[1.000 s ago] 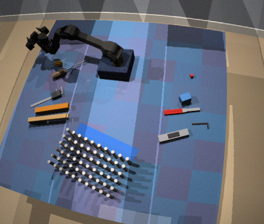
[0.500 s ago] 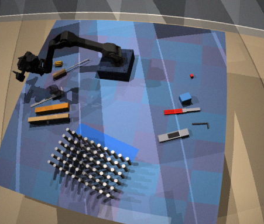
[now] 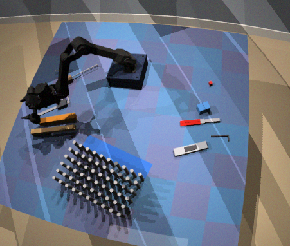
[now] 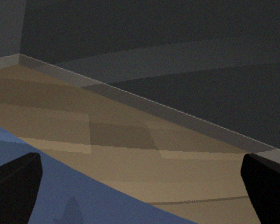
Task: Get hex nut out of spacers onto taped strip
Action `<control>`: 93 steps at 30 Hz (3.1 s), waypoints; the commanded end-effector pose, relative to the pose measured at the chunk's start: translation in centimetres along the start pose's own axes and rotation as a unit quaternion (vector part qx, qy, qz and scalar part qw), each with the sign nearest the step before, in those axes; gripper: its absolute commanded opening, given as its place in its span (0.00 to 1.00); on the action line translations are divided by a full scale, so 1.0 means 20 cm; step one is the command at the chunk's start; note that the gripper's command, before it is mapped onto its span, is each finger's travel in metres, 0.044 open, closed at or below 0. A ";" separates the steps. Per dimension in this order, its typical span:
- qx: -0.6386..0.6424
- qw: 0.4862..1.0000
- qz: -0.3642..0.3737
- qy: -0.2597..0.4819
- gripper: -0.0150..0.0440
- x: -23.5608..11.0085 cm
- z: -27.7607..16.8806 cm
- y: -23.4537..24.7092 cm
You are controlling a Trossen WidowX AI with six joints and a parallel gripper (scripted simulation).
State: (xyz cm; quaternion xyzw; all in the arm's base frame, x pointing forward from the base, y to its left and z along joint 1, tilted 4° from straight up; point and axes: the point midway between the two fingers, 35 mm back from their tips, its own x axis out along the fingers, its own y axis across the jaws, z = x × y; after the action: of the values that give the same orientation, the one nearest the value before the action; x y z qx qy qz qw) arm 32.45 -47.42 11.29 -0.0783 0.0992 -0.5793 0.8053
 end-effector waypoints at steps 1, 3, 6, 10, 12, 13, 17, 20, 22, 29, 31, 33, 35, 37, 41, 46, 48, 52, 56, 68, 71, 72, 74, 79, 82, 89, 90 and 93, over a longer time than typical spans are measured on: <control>-0.006 0.998 0.062 0.006 1.00 -0.17 0.04 0.26; -0.011 0.995 0.098 0.009 1.00 -0.28 0.06 0.41; -0.021 0.988 0.150 0.014 1.00 -0.47 0.07 0.61; -0.036 0.974 0.222 0.020 1.00 -0.74 0.08 0.84; -0.045 0.965 0.256 0.023 1.00 -0.89 0.08 0.94; -0.049 0.960 0.274 0.024 1.00 -0.97 0.08 0.98; -0.070 0.936 0.343 0.029 1.00 -1.29 0.05 1.13; -0.089 0.914 0.395 0.032 1.00 -1.54 0.02 1.20; -0.102 0.897 0.428 0.034 1.00 -1.71 -0.01 1.24; -0.147 0.837 0.526 0.037 1.00 -2.22 -0.12 1.25; -0.148 0.835 0.528 0.037 1.00 -2.23 -0.12 1.24; -0.148 0.835 0.528 0.037 1.00 -2.23 -0.12 1.24; -0.148 0.835 0.528 0.037 1.00 -2.23 -0.12 1.24; -0.148 0.835 0.528 0.037 1.00 -2.23 -0.12 1.24; -0.148 0.835 0.528 0.037 1.00 -2.23 -0.12 1.24; -0.148 0.835 0.528 0.037 1.00 -2.23 -0.12 1.24; -0.148 0.835 0.528 0.037 1.00 -2.23 -0.12 1.24; -0.148 0.835 0.528 0.037 1.00 -2.23 -0.12 1.24; -0.148 0.835 0.528 0.037 1.00 -2.23 -0.12 1.24; -0.053 0.872 0.468 0.132 1.00 -1.99 -0.13 1.20; 0.048 0.892 0.396 0.214 1.00 -1.76 -0.13 1.13; 0.083 0.895 0.368 0.240 1.00 -1.69 -0.14 1.10; 0.110 0.902 0.334 0.249 1.00 -1.54 -0.13 1.01; 0.192 0.899 0.257 0.300 1.00 -1.35 -0.16 0.89; 0.242 0.890 0.209 0.326 1.00 -1.25 -0.19 0.82; 0.486 0.778 -0.062 0.393 1.00 -0.86 -0.32 0.38; 0.520 0.751 -0.105 0.393 1.00 -0.81 -0.35 0.30; 0.592 0.680 -0.205 0.381 1.00 -0.72 -0.40 0.10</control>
State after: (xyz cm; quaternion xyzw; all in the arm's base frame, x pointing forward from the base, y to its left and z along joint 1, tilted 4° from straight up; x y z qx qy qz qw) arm 32.12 -29.03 4.31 0.5583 0.1038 -0.5841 0.5800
